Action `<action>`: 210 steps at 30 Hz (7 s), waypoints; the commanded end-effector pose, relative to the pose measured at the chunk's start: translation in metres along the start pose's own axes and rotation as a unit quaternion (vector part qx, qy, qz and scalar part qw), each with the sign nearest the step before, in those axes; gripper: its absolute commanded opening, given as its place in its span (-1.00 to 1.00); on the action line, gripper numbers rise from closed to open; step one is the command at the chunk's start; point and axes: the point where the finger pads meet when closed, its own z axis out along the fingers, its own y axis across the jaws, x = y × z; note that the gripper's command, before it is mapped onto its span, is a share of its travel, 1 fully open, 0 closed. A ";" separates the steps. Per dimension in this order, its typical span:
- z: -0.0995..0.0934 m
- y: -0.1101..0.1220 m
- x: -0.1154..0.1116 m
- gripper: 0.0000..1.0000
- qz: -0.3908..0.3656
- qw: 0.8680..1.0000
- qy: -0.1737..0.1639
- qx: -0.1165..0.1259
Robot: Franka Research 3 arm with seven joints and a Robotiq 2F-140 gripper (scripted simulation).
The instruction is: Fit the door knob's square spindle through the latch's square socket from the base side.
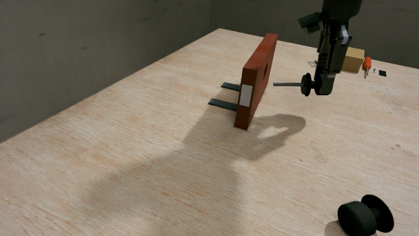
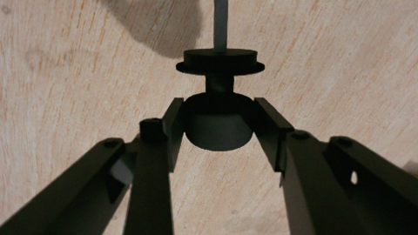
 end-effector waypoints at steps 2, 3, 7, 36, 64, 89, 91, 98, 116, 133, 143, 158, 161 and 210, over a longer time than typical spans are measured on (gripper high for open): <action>-0.003 0.000 0.009 -0.16 0.090 0.996 0.017 -0.011; -0.003 0.000 0.009 -0.16 0.091 0.996 0.017 -0.012; -0.003 0.000 0.009 -0.16 0.091 0.996 0.017 -0.012; -0.004 0.001 0.011 -0.16 0.121 0.992 0.018 -0.013; -0.004 0.003 0.017 -0.16 0.164 0.986 0.016 -0.014; -0.004 0.004 0.021 -0.16 0.159 0.987 0.016 -0.014; -0.004 0.004 0.022 -0.16 0.157 0.987 0.016 -0.014; -0.004 0.005 0.023 -0.16 0.156 0.988 0.016 -0.014; -0.005 0.006 0.027 -0.16 0.153 0.988 0.017 -0.014; -0.005 0.006 0.028 -0.16 0.152 0.988 0.017 -0.014; -0.005 0.007 0.032 -0.16 0.153 0.988 0.017 -0.014; -0.006 0.008 0.033 -0.16 0.153 0.988 0.017 -0.014; -0.006 0.008 0.033 -0.16 0.153 0.988 0.017 -0.014; -0.006 0.010 0.039 -0.16 0.153 0.988 0.017 -0.014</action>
